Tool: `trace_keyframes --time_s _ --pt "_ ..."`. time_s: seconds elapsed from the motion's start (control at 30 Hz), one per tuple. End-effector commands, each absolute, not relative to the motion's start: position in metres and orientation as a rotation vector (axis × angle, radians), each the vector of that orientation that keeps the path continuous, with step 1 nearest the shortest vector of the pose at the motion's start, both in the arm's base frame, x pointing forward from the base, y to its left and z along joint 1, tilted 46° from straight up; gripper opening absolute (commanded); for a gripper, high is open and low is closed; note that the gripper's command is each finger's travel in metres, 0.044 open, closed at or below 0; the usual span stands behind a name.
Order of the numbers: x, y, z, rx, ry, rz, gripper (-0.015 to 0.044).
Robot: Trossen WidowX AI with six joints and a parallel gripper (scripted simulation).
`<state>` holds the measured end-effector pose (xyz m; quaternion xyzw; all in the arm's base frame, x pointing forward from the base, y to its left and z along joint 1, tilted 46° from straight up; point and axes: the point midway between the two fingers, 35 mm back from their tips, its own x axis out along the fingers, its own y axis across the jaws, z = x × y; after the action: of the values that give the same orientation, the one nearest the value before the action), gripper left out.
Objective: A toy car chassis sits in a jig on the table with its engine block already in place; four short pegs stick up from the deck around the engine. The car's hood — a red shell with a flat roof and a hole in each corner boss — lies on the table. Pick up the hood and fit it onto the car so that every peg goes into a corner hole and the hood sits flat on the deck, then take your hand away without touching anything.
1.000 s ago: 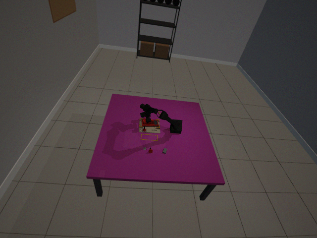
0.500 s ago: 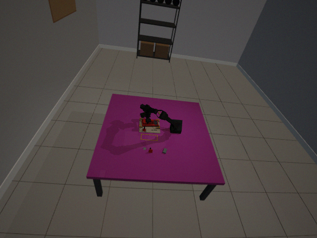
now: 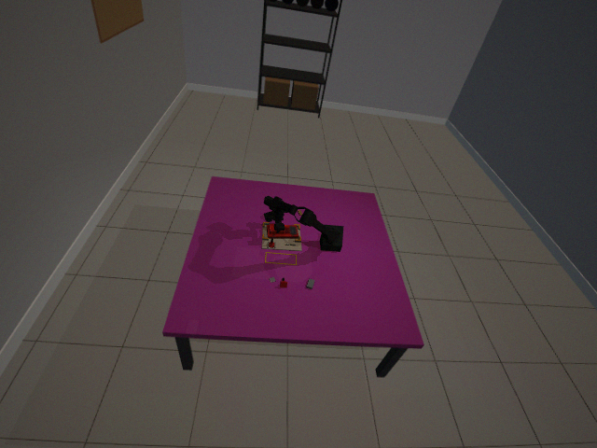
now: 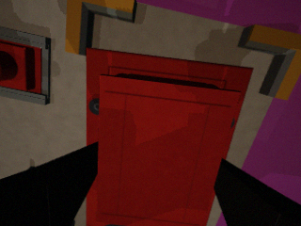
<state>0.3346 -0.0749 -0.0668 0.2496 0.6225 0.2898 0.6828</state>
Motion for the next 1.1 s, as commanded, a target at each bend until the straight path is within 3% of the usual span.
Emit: trace_keyframes --time_s 0.0,0.07,0.53,1.07 --pt "0.335 -0.075 -0.067 0.56 1.395 0.649 0.0394" --pt "0.335 -0.075 -0.067 0.56 1.395 0.649 0.044" --pt "0.33 -0.125 -0.019 0.565 1.39 0.651 0.044" --pt "0.33 -0.126 -0.018 0.565 1.39 0.651 0.044"
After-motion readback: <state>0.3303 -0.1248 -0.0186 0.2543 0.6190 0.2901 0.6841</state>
